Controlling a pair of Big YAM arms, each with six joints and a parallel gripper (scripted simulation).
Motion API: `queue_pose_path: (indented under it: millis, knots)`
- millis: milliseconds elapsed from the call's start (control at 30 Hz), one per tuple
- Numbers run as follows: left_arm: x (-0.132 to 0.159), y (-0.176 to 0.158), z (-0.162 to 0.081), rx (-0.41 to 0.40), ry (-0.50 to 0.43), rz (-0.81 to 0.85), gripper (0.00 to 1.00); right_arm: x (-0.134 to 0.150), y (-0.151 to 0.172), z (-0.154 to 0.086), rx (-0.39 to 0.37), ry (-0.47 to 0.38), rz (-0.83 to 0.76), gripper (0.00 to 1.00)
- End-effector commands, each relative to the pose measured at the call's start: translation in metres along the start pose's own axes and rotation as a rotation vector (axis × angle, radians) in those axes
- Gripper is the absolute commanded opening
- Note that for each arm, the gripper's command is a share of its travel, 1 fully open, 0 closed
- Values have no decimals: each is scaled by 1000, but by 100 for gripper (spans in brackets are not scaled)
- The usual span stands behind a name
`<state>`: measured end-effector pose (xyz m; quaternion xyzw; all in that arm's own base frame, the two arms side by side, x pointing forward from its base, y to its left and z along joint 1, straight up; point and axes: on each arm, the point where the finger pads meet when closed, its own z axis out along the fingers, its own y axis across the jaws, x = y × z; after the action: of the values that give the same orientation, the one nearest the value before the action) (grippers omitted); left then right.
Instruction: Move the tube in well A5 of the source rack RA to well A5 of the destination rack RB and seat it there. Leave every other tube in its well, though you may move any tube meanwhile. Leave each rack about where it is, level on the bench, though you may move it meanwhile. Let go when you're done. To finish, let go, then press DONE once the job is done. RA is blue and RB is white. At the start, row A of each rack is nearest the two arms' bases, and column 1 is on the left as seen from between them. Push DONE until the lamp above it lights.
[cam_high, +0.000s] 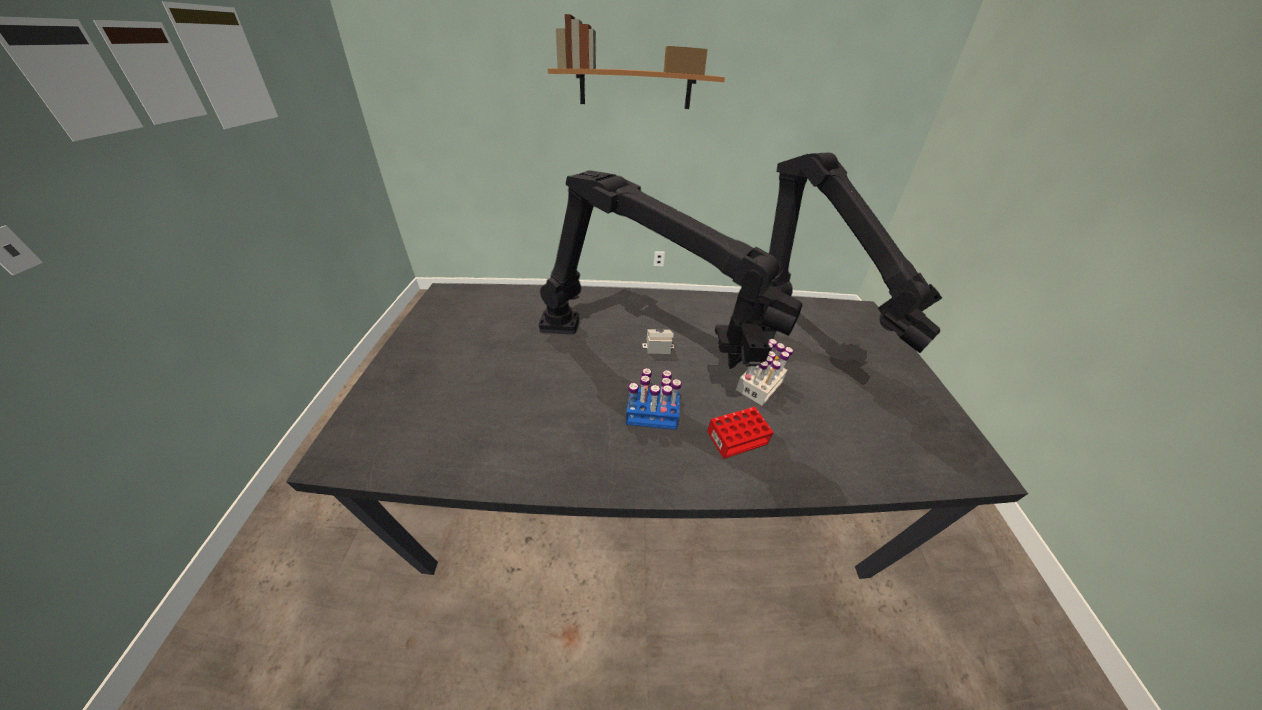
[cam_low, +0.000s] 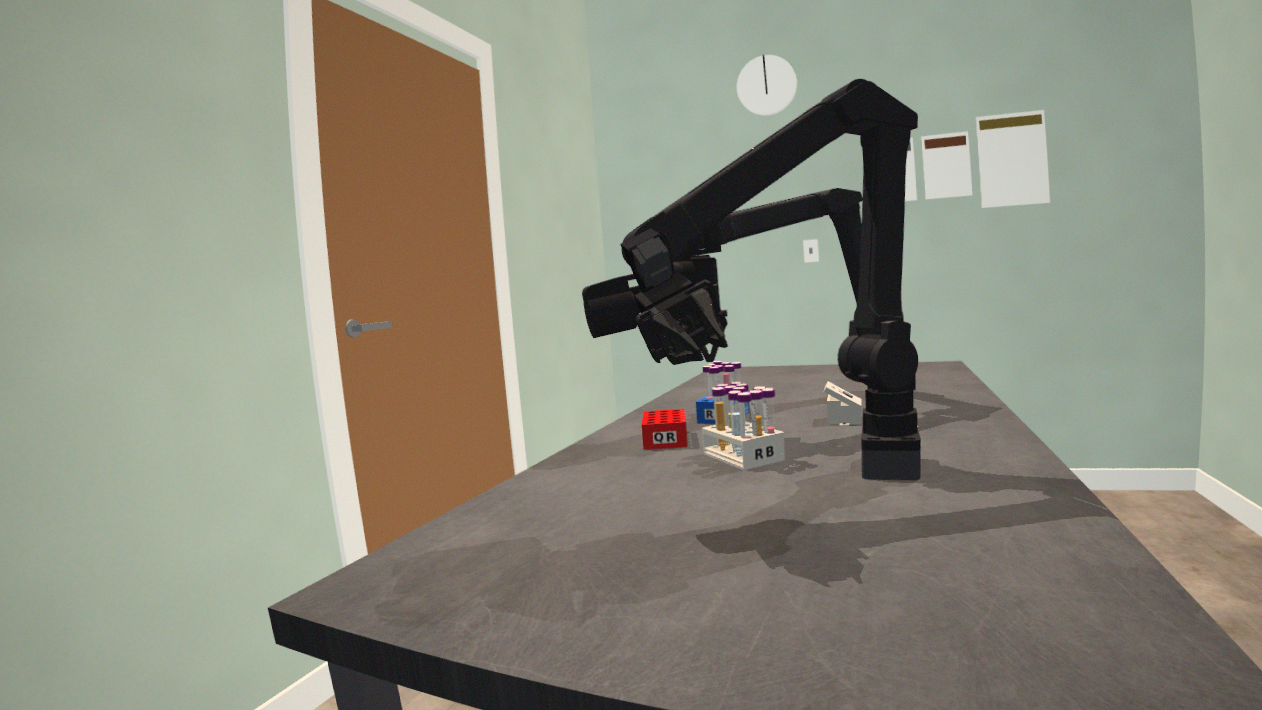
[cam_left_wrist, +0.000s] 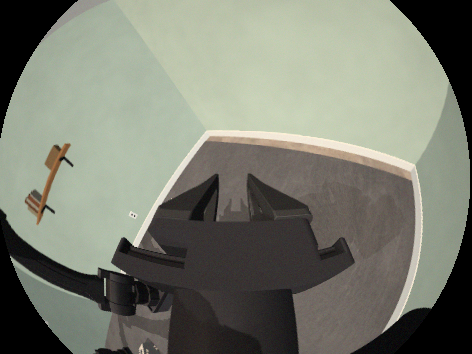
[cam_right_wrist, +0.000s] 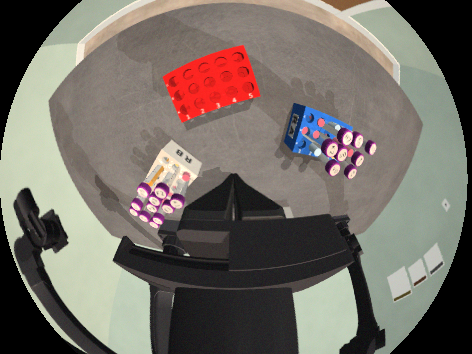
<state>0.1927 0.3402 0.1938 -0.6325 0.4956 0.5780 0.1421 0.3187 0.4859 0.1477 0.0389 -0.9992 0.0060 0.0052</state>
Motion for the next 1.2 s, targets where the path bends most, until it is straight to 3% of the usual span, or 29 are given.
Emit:
queue_pose_path:
  millis: [0, 67, 100, 733, 800, 833, 1167]
  knots:
    - [-12, -4, -3, 8, -3, -29, 30, -8, 8, -41, -69, -57, 12, 0]
    - [-12, -4, -3, 8, -3, -29, 30, -8, 8, -41, -69, -57, 12, 0]
    - [-12, -4, -3, 8, -3, -29, 30, -8, -7, -25, -45, -40, 3, 0]
    - [-12, -4, -3, 8, -3, -29, 30, -24, -73, -23, -42, -40, 3, 0]
    - [-12, -4, -3, 8, -3, -29, 30, -24, -73, -23, -42, -40, 3, 0]
    - [-12, -4, -3, 8, -3, -29, 30, -27, -53, -46, -79, -76, -20, 0]
    - [-12, -4, -3, 8, -3, -29, 30, -32, -59, -46, -79, -75, -2, 0]
